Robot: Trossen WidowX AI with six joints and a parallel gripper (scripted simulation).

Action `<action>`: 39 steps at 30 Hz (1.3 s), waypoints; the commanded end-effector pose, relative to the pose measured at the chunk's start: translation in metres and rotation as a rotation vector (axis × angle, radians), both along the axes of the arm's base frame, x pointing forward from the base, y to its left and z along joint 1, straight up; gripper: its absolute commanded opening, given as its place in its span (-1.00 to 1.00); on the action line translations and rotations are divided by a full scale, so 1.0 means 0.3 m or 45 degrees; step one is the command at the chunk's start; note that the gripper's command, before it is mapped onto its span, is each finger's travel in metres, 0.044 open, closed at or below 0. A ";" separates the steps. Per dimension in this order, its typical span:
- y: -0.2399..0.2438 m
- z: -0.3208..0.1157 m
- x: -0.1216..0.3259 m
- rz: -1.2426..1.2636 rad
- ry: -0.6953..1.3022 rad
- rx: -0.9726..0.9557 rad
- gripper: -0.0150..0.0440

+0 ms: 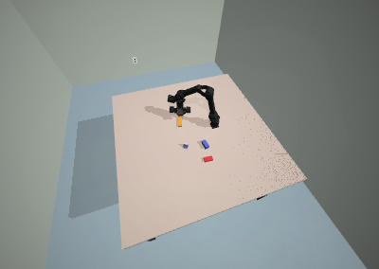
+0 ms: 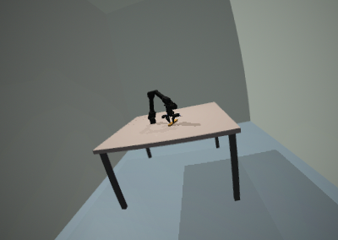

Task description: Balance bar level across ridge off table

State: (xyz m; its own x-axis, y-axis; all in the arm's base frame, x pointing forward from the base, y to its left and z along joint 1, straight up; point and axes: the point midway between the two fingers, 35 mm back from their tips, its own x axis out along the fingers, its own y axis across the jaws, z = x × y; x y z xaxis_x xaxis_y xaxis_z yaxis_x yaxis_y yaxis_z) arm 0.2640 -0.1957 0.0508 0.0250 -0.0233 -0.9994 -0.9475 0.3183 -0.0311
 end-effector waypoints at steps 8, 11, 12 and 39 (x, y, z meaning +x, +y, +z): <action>-0.001 0.021 0.002 0.000 0.000 0.000 -0.45; -0.003 0.046 0.004 0.001 -0.001 0.000 -0.49; -0.003 0.055 0.005 0.001 -0.001 0.000 -0.49; 0.005 0.288 -0.004 0.006 -0.004 0.002 -0.49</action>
State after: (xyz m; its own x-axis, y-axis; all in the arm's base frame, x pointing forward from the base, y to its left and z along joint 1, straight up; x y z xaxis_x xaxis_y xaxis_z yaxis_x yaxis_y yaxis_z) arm 0.2631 -0.1950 0.1297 0.0234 -0.0222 -0.9995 -0.9476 0.3182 -0.0292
